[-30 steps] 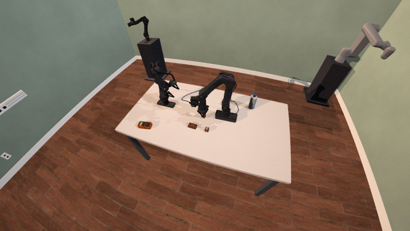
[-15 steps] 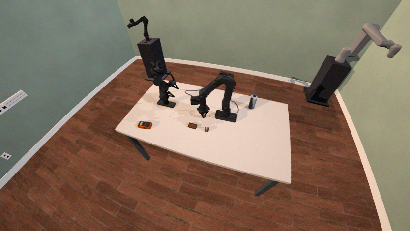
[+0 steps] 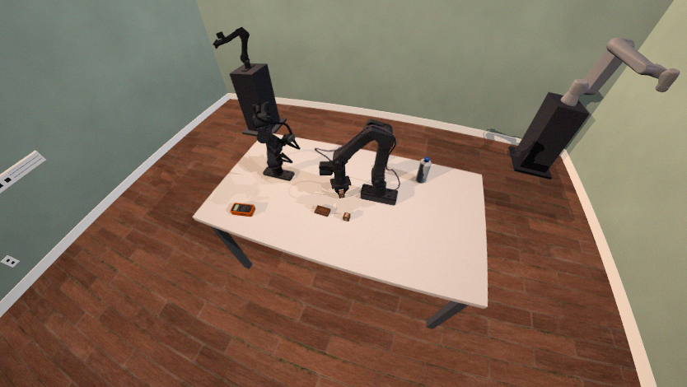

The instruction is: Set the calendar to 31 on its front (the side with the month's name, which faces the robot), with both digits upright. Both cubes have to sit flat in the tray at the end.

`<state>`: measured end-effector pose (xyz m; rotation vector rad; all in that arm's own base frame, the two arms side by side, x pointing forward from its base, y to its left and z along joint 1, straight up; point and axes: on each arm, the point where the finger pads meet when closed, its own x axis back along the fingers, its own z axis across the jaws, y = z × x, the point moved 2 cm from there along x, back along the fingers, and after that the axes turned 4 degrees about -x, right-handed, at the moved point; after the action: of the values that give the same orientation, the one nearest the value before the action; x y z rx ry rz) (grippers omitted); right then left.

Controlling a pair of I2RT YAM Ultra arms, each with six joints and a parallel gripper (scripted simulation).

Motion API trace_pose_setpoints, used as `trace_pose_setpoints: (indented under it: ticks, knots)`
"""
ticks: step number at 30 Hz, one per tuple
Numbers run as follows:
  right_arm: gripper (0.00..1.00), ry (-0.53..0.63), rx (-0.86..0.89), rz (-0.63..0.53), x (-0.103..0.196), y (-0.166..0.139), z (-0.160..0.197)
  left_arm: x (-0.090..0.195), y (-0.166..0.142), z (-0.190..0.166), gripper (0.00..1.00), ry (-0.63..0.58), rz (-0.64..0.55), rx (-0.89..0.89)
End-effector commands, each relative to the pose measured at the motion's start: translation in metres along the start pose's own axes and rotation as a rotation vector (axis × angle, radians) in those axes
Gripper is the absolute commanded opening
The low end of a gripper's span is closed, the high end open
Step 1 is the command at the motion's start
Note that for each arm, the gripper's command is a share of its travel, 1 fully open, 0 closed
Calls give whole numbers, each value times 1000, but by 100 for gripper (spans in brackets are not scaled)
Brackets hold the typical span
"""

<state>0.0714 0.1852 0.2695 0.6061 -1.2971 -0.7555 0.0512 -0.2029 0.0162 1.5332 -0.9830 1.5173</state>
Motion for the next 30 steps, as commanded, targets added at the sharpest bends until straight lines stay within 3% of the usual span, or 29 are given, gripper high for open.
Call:
trace_pose_setpoints:
  ticks: [1,30]
  knots:
    - [100,-3,13,-23,4,8,0,9,2,7,26,16,-18,-19]
    - [100,-3,13,-23,4,8,0,-12,1,2,26,10,-17,-20]
